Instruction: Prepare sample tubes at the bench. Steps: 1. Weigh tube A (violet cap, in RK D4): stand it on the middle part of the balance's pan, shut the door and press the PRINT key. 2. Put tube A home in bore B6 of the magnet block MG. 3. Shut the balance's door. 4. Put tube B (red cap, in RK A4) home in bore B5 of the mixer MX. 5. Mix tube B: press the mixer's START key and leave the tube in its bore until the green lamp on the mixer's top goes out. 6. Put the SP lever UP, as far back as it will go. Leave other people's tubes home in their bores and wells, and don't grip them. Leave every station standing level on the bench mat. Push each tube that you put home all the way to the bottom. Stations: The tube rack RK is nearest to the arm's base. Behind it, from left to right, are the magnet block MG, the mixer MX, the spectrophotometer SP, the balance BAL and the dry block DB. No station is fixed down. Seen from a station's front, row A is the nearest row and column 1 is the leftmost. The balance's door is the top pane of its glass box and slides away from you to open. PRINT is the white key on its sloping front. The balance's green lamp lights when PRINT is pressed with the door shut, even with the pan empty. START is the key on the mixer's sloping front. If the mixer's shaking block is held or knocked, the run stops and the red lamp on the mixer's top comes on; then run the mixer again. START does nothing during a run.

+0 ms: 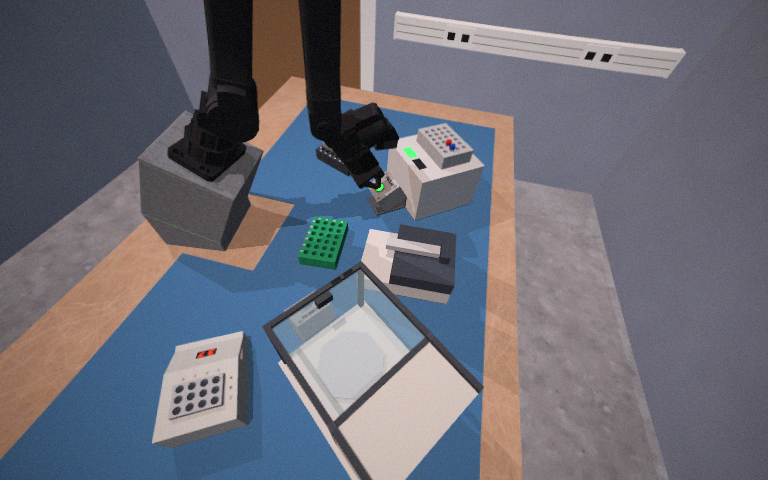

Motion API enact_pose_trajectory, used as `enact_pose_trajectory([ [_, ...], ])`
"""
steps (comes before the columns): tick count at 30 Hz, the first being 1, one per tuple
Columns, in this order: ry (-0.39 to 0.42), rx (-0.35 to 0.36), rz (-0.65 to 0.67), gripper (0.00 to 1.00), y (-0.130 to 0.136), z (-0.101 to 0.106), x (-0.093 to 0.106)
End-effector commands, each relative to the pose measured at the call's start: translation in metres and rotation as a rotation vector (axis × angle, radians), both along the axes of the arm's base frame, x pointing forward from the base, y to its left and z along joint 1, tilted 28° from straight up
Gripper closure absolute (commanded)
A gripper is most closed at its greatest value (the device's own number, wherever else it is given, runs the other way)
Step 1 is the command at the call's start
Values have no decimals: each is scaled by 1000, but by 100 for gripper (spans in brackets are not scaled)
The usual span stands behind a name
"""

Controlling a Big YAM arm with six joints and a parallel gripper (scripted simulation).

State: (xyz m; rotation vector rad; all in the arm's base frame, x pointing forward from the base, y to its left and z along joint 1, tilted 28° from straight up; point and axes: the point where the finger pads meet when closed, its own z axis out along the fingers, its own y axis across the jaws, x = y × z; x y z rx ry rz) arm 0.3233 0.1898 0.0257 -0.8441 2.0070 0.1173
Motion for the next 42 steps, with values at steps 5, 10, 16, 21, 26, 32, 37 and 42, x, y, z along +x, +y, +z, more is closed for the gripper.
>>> enact_pose_trajectory([
  [5, -21, -2, 0, 100, 3, 4, 14],
  [10, -21, -2, 0, 100, 3, 4, 14],
  [16, -21, -2, 0, 100, 3, 4, 14],
  [21, -27, 1, 4, 100, 2, 15, 7],
  [26, -12, -8, 7, 100, -3, 11, -5],
  [32, -12, -9, 13, 100, -5, 16, -13],
  [37, -12, -9, 19, 100, -7, 21, -20],
  [42, -11, -8, 17, 100, -9, 23, -24],
])
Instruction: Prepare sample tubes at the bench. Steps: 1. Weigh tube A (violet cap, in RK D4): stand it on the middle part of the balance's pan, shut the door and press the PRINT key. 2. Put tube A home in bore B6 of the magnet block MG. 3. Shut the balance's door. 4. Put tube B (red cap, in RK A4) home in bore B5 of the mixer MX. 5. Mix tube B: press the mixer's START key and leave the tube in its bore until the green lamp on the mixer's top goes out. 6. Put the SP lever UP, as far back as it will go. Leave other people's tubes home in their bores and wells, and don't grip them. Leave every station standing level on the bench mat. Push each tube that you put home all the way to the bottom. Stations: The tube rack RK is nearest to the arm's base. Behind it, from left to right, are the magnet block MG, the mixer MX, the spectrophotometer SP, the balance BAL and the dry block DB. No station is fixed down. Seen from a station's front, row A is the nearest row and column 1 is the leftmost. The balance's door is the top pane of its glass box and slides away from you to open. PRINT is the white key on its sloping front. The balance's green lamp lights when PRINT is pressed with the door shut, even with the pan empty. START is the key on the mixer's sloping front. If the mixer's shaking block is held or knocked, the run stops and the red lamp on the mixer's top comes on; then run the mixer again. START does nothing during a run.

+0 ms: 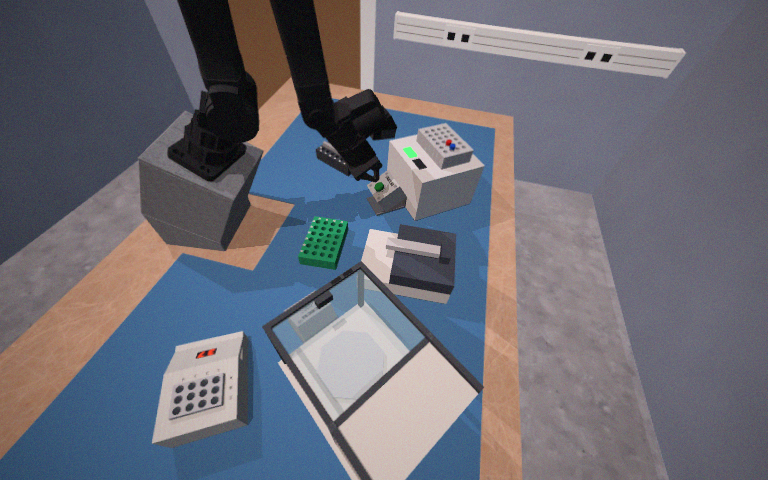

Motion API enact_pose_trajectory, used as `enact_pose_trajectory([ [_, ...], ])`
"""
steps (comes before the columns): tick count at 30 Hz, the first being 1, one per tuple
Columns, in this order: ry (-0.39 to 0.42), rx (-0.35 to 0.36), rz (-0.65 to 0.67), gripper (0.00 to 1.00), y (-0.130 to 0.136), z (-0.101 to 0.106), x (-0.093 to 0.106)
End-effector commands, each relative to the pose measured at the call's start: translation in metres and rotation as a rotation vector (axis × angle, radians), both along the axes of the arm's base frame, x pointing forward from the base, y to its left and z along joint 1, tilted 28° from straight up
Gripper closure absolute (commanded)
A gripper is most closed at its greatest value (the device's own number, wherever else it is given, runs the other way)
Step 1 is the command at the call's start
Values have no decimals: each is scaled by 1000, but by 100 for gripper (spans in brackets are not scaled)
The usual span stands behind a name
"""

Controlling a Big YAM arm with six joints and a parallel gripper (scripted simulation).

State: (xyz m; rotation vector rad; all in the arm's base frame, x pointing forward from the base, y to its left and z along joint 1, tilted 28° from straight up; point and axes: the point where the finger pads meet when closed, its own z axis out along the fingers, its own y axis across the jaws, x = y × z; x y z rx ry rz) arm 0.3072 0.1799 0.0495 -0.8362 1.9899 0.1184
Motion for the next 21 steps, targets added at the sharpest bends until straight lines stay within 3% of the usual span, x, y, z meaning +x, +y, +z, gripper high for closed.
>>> enact_pose_trajectory([
  [1, 6, -16, 17, 100, 0, 1, -9],
  [21, 12, -6, 8, 100, -12, 17, -30],
])
